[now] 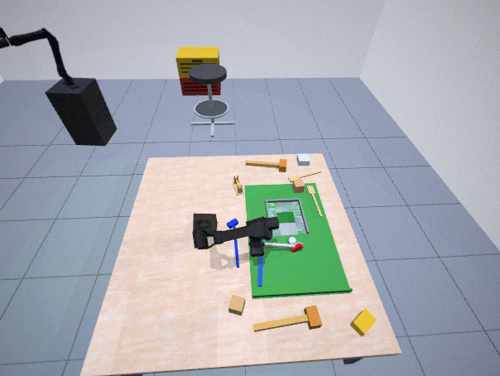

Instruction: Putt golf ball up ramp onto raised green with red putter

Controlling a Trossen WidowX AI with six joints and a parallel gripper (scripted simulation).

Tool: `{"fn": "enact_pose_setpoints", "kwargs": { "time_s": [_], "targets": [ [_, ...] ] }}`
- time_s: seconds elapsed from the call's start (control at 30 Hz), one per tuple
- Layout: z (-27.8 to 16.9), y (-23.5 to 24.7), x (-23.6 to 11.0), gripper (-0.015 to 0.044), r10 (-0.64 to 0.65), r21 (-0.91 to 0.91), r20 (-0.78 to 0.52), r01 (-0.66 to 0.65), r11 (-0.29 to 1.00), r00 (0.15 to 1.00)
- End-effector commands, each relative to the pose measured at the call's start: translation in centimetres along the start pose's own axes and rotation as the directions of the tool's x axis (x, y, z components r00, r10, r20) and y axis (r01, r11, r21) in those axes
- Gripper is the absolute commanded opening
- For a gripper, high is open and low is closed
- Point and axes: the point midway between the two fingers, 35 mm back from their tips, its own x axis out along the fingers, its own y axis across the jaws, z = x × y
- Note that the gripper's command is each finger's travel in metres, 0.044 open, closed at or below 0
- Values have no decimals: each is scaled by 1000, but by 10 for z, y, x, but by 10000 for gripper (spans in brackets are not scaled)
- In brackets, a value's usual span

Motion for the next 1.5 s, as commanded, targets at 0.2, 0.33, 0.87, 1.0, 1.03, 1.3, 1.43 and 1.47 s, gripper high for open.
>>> {"fn": "enact_pose_setpoints", "kwargs": {
  "time_s": [0.2, 0.33, 0.87, 1.0, 1.03, 1.3, 1.43, 1.47],
  "targets": [
    [-1, 12, -15, 0, -1, 6, 9, 1, 1000, 1000],
    [-1, 13, -34, 0, -1, -10, 13, 1, 1000, 1000],
    [-2, 12, -50, 0, -7, -29, 17, 7, 1000, 1000],
    [-2, 12, -50, 0, -7, -29, 17, 7, 1000, 1000],
    [-2, 12, -50, 0, -7, -29, 17, 7, 1000, 1000],
    [-2, 12, -50, 0, -7, -29, 17, 7, 1000, 1000],
    [-2, 12, -50, 0, -7, -29, 17, 7, 1000, 1000],
    [-2, 12, -50, 0, -7, -29, 17, 7, 1000, 1000]
  ]
}}
